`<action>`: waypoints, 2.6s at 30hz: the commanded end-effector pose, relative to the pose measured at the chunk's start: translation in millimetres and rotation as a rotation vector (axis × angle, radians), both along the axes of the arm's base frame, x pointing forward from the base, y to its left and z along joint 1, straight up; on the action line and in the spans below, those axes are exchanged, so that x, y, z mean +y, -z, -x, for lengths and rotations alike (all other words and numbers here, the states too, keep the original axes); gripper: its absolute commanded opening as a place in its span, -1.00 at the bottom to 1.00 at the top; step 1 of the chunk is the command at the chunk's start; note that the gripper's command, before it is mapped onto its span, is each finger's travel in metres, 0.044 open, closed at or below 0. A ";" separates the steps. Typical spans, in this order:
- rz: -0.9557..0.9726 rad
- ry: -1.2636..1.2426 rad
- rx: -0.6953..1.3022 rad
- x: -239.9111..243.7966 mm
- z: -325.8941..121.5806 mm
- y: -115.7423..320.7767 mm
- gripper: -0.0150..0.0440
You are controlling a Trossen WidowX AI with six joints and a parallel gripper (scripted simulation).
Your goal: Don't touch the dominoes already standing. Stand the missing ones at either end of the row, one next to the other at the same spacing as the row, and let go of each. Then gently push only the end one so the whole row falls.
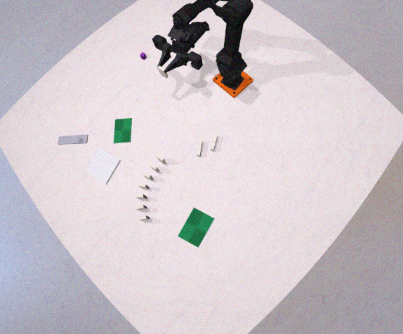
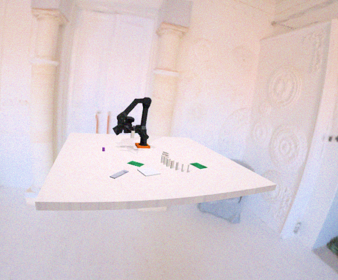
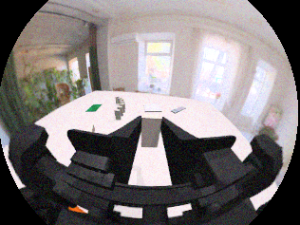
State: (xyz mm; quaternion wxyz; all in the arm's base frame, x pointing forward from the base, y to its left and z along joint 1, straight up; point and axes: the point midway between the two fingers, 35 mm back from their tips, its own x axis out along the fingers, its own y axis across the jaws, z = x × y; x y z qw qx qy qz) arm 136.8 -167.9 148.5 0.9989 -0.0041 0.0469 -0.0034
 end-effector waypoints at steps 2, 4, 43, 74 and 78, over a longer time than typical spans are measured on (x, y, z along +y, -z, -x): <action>0.009 0.007 -0.007 -0.8 0.3 -0.6 -0.13; 0.009 0.007 -0.007 -0.8 0.3 -0.6 -0.13; 0.001 0.004 -0.002 -4.5 -7.2 101.4 -0.13; 0.000 0.003 -0.003 -2.7 -8.2 108.6 1.00; 0.004 0.002 0.000 -4.2 -8.0 81.2 1.00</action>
